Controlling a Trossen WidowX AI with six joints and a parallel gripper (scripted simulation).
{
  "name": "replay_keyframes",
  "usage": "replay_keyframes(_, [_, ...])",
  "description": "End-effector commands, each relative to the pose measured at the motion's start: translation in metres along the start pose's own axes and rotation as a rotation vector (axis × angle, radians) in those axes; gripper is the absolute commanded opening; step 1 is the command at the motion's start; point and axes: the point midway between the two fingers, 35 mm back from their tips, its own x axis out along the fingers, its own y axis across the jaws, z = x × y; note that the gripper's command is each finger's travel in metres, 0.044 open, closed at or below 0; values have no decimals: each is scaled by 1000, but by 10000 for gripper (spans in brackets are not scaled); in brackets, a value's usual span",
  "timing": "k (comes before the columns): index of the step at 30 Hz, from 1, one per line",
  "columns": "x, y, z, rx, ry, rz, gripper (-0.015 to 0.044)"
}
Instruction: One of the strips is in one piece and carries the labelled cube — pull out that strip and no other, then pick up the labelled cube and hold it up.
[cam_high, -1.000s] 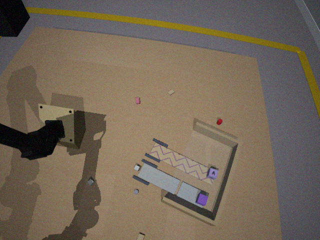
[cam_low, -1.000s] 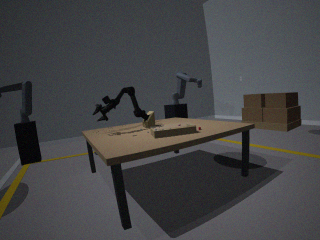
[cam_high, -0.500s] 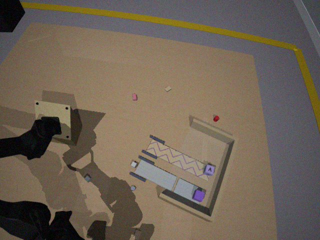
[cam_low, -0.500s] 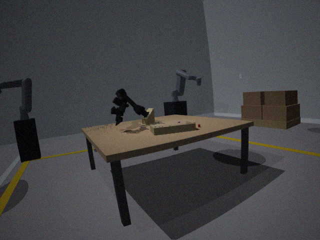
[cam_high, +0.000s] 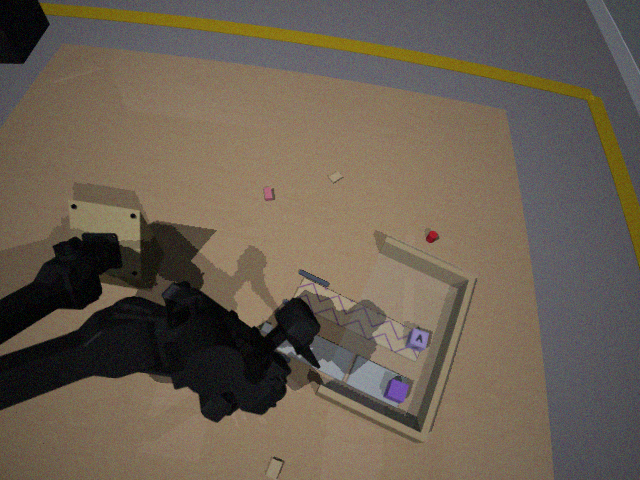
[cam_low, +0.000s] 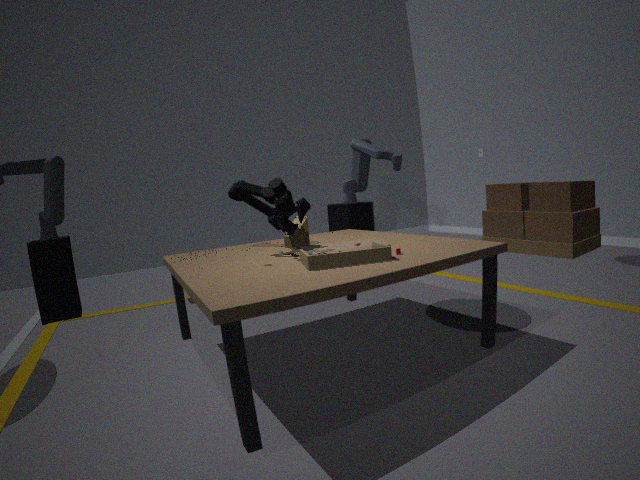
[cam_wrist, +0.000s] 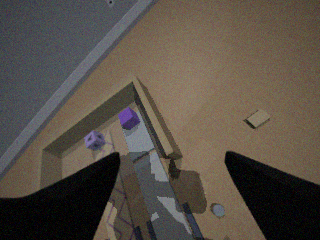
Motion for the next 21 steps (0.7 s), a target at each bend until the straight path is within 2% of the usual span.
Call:
replay_keyframes(1, [-33, 52, -38, -304, 6, 109, 400])
replay_keyframes(8, [-96, 103, -94, -756, -80, 254, 400])
replay_keyframes(20, [-98, 104, -95, -768, -83, 257, 400])
replay_keyframes(21, [-97, 105, -96, -767, -77, 256, 374])
